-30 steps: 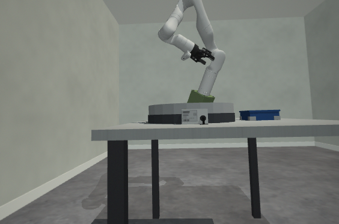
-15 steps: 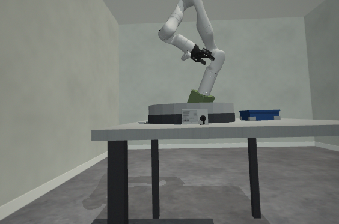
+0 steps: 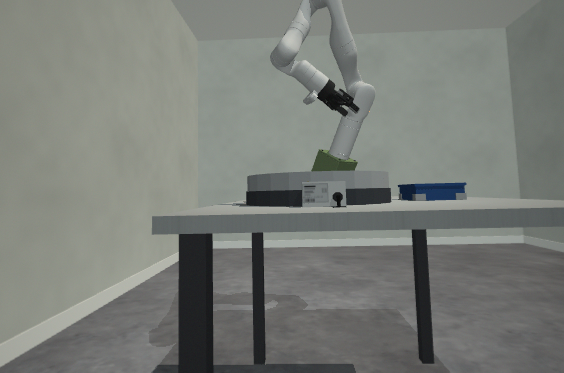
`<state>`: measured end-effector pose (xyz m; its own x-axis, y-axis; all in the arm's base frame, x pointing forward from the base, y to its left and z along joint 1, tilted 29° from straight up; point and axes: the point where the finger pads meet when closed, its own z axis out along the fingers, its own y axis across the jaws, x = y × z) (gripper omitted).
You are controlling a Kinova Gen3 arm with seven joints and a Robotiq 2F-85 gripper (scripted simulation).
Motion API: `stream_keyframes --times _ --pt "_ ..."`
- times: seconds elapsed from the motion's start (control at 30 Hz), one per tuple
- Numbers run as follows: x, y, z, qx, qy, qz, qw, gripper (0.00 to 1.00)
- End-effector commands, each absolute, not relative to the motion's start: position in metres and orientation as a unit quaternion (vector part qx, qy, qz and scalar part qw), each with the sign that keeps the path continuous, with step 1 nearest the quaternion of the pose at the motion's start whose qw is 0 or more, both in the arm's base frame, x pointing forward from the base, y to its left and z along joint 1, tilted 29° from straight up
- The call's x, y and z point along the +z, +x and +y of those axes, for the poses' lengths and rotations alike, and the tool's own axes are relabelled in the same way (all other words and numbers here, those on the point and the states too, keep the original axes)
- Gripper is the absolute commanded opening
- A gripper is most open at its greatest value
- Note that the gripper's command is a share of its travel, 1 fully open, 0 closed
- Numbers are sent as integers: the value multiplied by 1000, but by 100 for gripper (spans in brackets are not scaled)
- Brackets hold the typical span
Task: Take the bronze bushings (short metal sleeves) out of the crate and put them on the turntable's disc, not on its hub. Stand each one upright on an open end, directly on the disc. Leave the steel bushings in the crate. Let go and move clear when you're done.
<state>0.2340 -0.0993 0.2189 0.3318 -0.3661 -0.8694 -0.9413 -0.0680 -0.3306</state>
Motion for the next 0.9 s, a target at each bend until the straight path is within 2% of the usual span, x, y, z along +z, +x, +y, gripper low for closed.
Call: stream_keyframes --times 0.0,0.3,0.37,0.6,0.87 --pt "213 241 -93 295 -658 521 457 100" --pt "173 280 -95 240 -573 680 390 100" --pt "173 280 -95 240 -573 680 390 100" --pt "141 296 -115 182 -474 795 331 100" --pt "118 294 -146 117 -362 883 276 100"
